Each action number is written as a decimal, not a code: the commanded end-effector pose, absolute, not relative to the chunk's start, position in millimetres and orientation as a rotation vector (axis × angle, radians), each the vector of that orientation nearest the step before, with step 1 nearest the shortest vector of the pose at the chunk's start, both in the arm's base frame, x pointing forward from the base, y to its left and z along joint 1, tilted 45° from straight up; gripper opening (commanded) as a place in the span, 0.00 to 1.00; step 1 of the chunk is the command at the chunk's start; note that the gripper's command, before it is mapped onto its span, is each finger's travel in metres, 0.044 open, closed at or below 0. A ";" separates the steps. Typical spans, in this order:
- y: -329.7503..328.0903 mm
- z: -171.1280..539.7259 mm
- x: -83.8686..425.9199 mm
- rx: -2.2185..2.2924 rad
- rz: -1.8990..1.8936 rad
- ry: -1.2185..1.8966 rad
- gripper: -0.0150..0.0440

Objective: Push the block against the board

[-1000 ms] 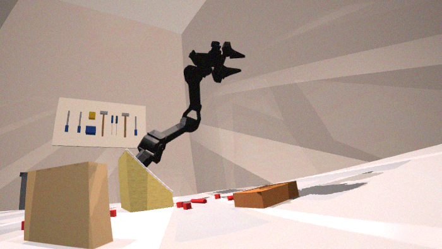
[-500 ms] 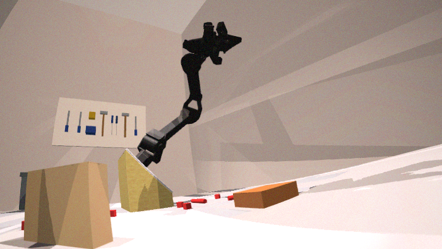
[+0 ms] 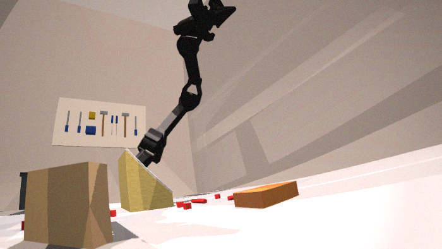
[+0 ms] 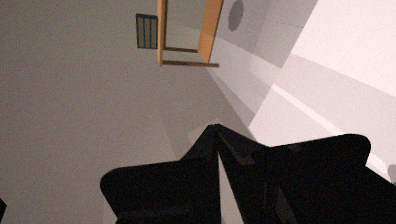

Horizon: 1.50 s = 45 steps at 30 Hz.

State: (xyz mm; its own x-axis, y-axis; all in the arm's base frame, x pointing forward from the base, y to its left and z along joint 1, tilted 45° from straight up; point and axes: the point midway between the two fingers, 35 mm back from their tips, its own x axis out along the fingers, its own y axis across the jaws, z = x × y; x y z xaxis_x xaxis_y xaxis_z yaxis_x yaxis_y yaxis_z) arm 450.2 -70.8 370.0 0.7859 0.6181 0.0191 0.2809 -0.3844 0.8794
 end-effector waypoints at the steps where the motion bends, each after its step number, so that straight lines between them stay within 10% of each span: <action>1: -83.6 342.2 473.4 1.954 0.351 0.667 0.25; 23: -120.4 136.4 533.2 1.668 -0.040 0.909 0.25; 45: -106.0 -62.1 473.5 1.234 -0.096 1.481 0.25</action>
